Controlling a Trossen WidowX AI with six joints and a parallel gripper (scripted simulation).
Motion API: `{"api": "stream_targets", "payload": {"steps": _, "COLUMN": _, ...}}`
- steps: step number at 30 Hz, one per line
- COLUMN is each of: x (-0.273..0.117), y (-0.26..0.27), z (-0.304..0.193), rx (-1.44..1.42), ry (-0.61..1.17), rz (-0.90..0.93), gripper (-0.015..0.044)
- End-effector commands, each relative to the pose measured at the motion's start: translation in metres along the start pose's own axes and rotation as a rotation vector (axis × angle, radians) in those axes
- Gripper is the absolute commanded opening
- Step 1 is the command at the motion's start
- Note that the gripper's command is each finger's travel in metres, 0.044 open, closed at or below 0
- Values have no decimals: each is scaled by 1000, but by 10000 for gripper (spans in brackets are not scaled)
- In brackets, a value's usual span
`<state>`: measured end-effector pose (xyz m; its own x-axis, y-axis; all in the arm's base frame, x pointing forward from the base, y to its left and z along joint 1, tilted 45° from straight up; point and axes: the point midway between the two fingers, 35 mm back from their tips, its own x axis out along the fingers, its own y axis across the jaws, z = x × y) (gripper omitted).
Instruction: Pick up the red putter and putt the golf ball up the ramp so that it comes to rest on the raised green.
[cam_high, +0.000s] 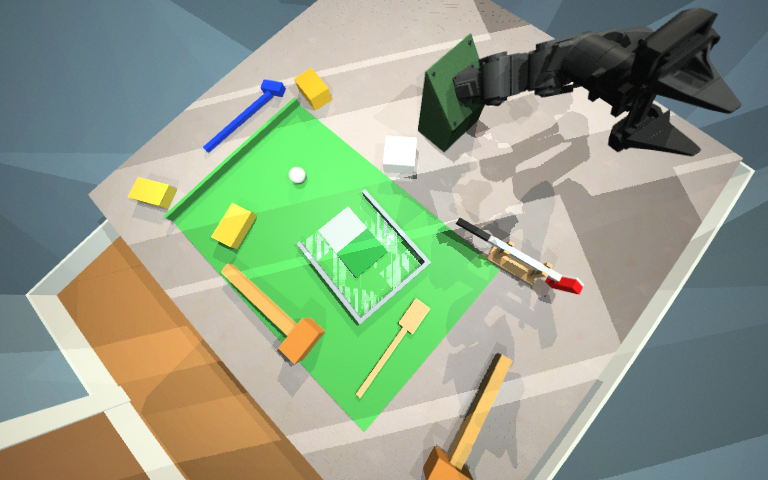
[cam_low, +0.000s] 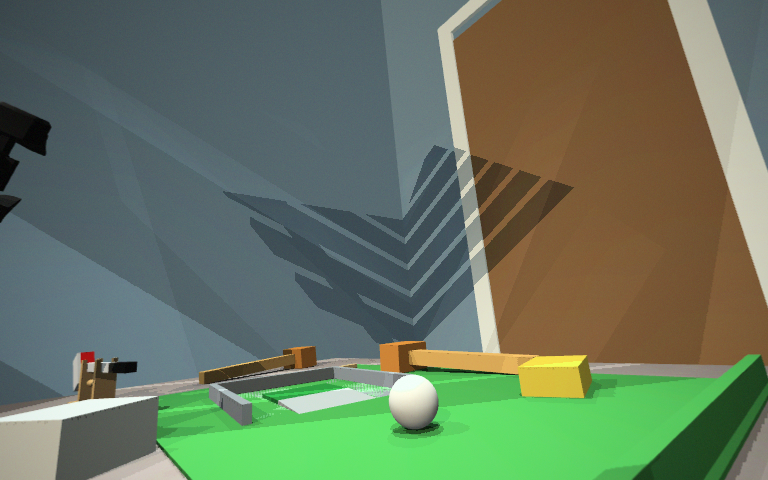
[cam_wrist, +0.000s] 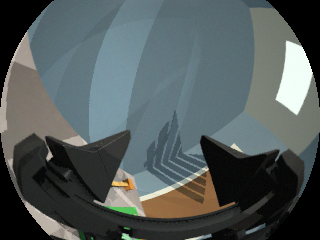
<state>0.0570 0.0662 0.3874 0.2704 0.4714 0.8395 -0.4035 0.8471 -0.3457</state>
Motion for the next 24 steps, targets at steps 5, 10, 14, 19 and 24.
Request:
{"api": "stream_targets", "payload": {"steps": 5, "x": 10, "y": -20, "z": -28, "rx": -5, "ry": 126, "rz": -45, "gripper": 440}}
{"api": "stream_targets", "payload": {"steps": 10, "x": 17, "y": -48, "z": -103, "rx": -7, "ry": 440, "rz": -65, "gripper": 440}}
{"api": "stream_targets", "payload": {"steps": 14, "x": 11, "y": -48, "z": -159, "rx": -7, "ry": 674, "rz": 32, "gripper": 440}}
{"api": "stream_targets", "payload": {"steps": 19, "x": -3, "y": -34, "z": -205, "rx": 14, "ry": 859, "rz": 179, "gripper": 440}}
{"api": "stream_targets", "payload": {"steps": 24, "x": -22, "y": -11, "z": -240, "rx": 57, "ry": 1004, "rz": 371, "gripper": 440}}
